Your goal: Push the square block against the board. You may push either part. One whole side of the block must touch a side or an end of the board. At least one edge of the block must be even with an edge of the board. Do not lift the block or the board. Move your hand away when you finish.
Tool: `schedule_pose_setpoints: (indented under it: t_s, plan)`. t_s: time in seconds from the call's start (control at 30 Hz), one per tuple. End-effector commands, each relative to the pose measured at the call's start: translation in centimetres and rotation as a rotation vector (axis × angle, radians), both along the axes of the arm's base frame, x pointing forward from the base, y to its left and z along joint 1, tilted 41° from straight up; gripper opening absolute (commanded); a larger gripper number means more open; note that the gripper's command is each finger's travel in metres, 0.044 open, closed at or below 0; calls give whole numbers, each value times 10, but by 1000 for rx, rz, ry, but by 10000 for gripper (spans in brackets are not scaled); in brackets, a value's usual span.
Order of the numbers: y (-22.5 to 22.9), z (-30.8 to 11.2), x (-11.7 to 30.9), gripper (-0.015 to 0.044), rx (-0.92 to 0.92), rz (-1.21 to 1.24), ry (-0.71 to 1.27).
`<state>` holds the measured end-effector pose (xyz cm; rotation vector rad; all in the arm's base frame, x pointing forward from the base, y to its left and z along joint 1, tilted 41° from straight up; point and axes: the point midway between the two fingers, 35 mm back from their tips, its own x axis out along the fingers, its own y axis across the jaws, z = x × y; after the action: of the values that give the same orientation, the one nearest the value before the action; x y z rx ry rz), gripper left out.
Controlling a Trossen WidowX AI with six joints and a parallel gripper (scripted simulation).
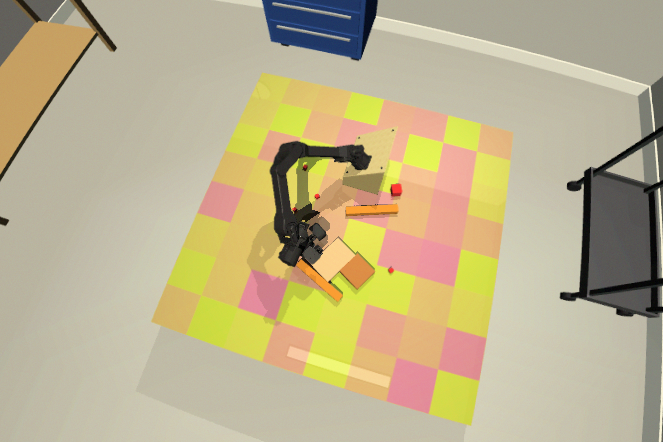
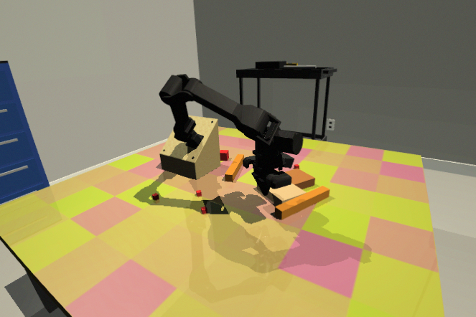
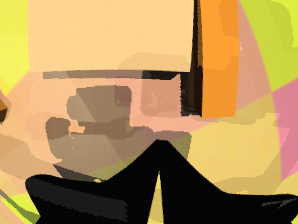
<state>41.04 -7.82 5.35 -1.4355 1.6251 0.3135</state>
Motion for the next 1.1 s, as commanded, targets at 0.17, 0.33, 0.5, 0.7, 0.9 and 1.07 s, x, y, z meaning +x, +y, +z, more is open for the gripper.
schedule_pose_setpoints:
  t_s: [0.17,0.33,0.5,0.7,0.9,1.07]
  plan:
    - [59,-41,31,0,22,10,8]
    - [118,-86,44,0,31,19,17]
    - [178,-138,40,0,32,32,30]
    - [225,-182,24,0,11,25,28]
    - [226,-183,24,0,10,24,28]
    - [192,-223,29,0,8,24,27]
